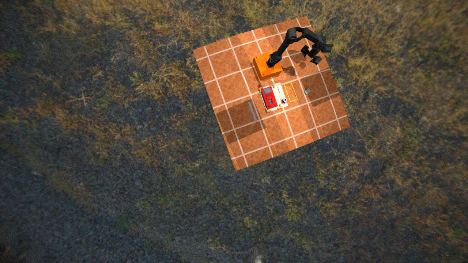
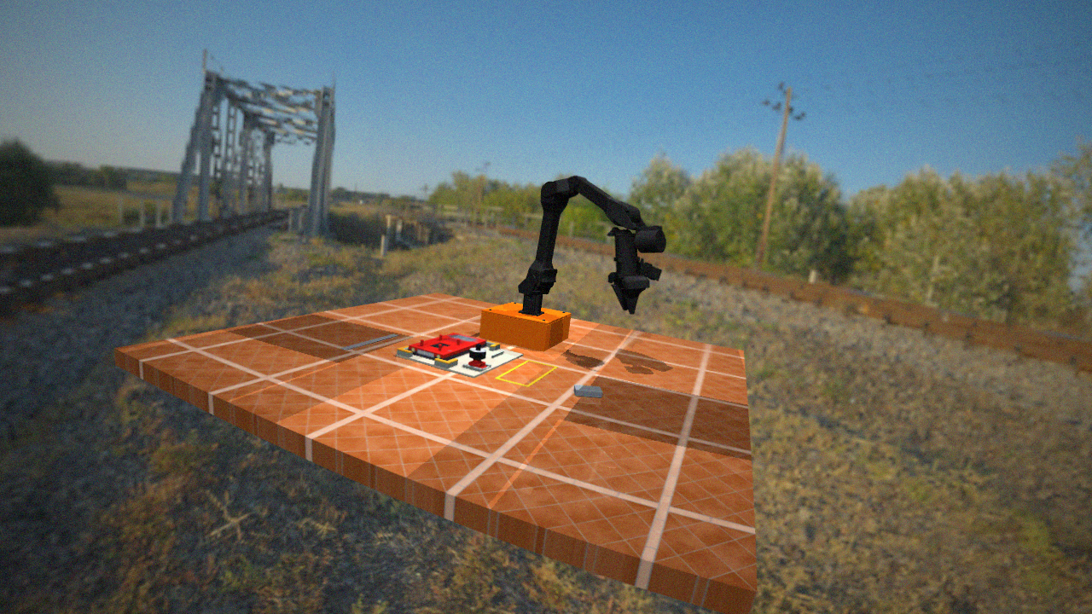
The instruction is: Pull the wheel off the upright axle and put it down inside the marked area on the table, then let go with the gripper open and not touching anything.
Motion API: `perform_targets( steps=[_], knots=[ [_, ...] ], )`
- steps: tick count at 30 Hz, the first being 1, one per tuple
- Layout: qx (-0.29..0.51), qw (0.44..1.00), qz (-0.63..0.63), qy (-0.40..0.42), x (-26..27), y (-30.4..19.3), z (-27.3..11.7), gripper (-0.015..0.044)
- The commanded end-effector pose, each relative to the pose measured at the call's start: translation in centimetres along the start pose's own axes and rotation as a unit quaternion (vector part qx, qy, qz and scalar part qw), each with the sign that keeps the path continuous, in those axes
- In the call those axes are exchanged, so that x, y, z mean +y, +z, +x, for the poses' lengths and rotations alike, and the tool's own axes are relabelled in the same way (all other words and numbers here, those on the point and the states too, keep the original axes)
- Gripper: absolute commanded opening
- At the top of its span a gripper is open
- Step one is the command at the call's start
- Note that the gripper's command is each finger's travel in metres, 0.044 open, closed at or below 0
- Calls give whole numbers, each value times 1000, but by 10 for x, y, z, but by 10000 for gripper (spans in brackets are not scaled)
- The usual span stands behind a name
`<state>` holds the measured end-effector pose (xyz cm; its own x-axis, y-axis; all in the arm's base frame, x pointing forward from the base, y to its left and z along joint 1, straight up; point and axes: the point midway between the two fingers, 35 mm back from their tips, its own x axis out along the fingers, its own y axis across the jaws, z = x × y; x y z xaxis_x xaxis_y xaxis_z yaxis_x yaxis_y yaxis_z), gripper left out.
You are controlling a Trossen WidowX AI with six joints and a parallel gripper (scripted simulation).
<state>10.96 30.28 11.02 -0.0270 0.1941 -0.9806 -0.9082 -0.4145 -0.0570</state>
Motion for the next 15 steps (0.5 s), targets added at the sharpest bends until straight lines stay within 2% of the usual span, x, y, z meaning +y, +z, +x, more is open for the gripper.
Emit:
perform_targets(
  steps=[1, 9, 12, 15],
  knots=[
    [16, 990, 138, -10, -40, -37, 0, 300],
    [59, 931, 358, -41, -94, -131, -6, 300],
    [62, 885, 459, -49, -110, -169, -8, 300],
    [64, 816, 572, -58, -124, -217, -12, 300]
  ],
)
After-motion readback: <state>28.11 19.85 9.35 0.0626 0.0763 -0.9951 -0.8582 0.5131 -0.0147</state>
